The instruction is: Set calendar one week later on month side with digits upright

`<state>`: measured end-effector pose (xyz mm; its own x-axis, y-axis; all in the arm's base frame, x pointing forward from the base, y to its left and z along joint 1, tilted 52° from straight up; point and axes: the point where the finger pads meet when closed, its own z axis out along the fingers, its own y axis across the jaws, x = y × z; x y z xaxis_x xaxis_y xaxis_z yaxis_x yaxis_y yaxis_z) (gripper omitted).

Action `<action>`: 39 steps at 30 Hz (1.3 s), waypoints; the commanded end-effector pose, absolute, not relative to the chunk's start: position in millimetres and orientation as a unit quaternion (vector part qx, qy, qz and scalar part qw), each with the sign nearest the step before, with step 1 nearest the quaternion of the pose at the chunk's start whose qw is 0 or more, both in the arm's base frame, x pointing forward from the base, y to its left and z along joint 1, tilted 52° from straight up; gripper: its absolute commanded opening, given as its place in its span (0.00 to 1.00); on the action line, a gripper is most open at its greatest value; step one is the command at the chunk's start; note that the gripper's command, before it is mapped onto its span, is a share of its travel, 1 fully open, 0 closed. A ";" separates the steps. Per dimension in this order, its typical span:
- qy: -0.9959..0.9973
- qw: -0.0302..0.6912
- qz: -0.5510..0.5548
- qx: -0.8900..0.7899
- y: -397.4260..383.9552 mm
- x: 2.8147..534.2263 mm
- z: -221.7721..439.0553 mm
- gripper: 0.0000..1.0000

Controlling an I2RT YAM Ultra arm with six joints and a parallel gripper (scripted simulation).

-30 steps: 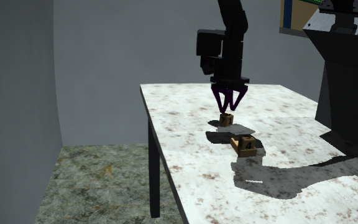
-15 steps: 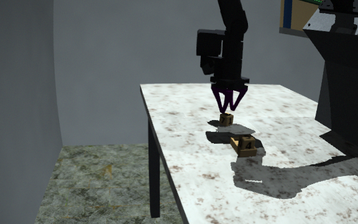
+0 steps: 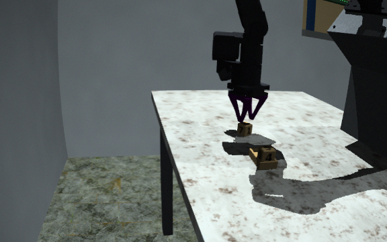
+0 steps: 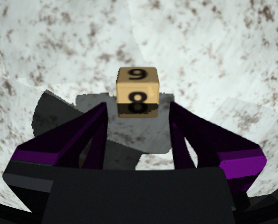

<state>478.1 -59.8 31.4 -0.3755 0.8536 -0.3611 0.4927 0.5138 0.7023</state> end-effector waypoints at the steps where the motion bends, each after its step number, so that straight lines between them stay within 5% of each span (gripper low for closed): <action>1: 0.789 0.367 0.247 0.426 -62.4 478.9 34.5 0.45; 39: 0.789 0.367 0.247 0.426 -60.5 498.3 19.5 0.45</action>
